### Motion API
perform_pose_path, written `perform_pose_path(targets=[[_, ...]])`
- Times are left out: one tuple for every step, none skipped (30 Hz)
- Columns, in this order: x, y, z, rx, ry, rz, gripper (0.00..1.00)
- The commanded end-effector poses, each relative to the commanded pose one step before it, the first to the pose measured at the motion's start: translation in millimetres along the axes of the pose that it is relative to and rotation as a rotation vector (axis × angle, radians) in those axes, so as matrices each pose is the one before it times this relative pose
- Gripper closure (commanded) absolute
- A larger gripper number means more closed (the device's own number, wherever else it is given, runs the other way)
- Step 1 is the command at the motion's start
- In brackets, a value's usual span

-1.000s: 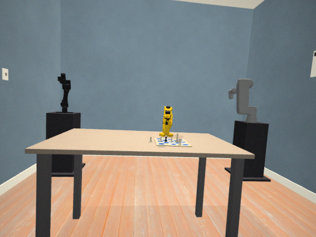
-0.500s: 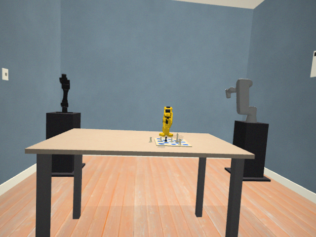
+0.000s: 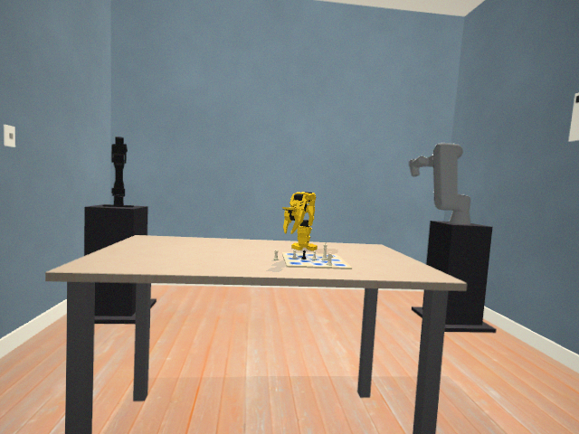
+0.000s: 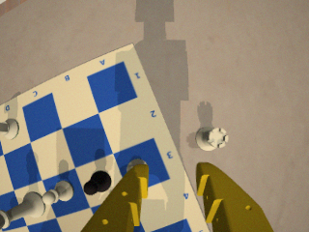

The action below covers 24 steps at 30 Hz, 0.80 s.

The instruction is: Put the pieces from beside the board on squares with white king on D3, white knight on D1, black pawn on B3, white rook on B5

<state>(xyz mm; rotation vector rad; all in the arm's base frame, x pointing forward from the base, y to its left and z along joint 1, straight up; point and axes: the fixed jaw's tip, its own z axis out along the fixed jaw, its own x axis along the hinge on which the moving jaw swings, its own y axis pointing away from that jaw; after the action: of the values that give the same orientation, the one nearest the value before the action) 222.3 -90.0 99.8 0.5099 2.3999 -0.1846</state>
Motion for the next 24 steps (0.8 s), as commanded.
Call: perform_pose_path(targets=[[-13.52, -28.03, 9.822, 0.06459, 0.12144, 0.0907, 0.89], [-1.31, -4.15, 1.235, 0.00872, 0.01033, 0.01374, 0.89], [-0.88, -2.84, 0.862, 0.00586, 0.00703, 0.00942, 0.89], [0.0, 0.0, 0.0, 0.0, 0.0, 0.0, 0.89], [0.0, 0.0, 0.0, 0.0, 0.0, 0.0, 0.89], [-0.5, -1.63, 0.503, 0.00333, 0.00404, 0.00541, 0.88], [-0.2, -0.67, 0.206, 0.00135, 0.00164, 0.00221, 0.88], [-0.03, -0.1, 0.033, 0.00021, 0.00026, 0.00034, 0.88], [0.0, 0.0, -0.001, 0.0, -0.00001, 0.0, 0.88], [0.0, 0.0, 0.001, 0.0, 0.00001, 0.0, 0.88], [0.0, 0.0, -0.001, 0.0, -0.00001, 0.0, 0.88], [0.0, 0.0, 0.001, 0.0, 0.00001, 0.0, 0.88], [0.0, 0.0, -0.001, 0.0, -0.00001, 0.0, 0.88], [0.0, 0.0, 0.001, 0.0, 0.00001, 0.0, 0.88], [0.0, 0.0, -0.001, 0.0, -0.00001, 0.0, 0.88], [0.0, 0.0, 0.001, 0.0, 0.00001, 0.0, 0.88], [0.0, 0.0, -0.001, 0.0, -0.00001, 0.0, 0.88], [0.0, 0.0, 0.001, 0.0, 0.00001, 0.0, 0.88], [0.05, -0.02, 0.046, 0.00003, 0.0, 0.00005, 0.88], [0.27, -0.1, 0.27, 0.00019, 0.00002, 0.00031, 0.88], [0.0, 0.0, 0.0, 0.0, 0.0, 0.0, 0.88], [0.0, 0.0, 0.0, 0.0, 0.0, 0.0, 0.88], [0.58, -0.21, 0.571, 0.00041, 0.00002, 0.00067, 0.88], [0.87, -0.3, 0.836, 0.0006, 0.00004, 0.00098, 0.88]])
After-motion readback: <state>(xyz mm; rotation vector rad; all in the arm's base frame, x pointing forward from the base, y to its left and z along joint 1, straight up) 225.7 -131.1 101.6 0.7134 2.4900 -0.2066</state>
